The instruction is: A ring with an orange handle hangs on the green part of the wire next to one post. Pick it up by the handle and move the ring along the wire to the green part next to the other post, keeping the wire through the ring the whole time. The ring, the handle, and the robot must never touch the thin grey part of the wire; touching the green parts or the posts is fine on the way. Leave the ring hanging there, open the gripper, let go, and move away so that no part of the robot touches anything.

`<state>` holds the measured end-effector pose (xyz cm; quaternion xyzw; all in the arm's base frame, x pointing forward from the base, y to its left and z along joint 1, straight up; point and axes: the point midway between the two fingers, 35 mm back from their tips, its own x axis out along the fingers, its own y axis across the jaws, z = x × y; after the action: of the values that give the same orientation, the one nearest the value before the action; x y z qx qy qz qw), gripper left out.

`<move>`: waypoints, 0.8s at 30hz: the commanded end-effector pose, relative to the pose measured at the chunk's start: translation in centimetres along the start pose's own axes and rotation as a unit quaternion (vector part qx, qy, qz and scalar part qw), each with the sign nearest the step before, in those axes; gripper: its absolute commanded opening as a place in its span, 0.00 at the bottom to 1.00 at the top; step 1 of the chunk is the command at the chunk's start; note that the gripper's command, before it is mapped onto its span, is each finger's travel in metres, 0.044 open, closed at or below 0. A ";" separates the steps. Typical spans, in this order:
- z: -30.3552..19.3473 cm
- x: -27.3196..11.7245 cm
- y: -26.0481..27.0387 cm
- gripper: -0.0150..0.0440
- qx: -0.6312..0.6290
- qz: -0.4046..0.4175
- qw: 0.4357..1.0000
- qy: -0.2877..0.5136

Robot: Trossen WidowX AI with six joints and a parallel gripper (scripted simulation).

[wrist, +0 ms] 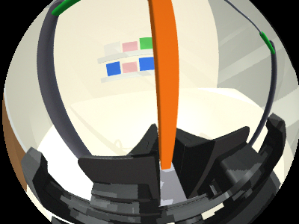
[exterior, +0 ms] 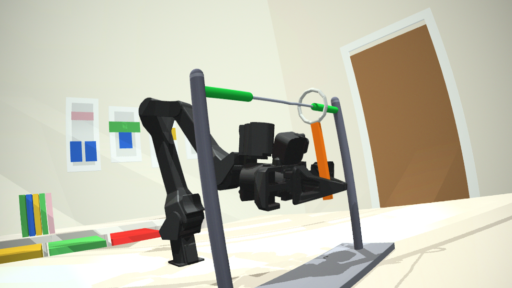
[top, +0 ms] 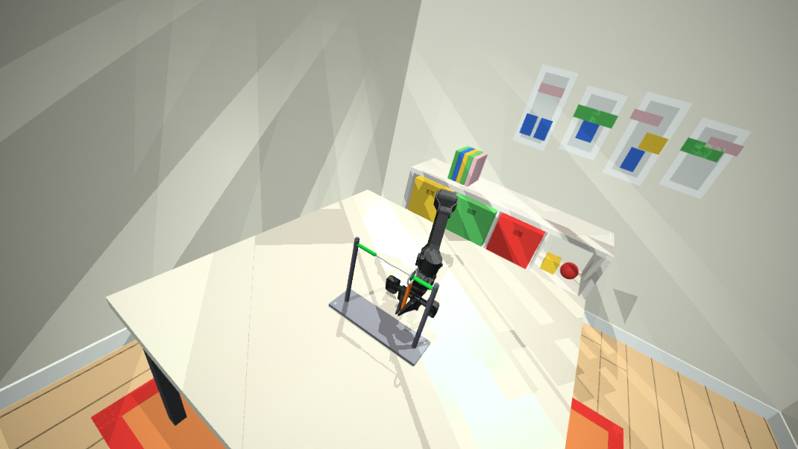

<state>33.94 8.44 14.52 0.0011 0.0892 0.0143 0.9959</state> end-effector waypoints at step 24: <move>-0.7 0.3 2.1 0.00 0.002 0.002 1.000 0.003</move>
<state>34.04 10.49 14.37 0.0029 0.0888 0.0177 0.9959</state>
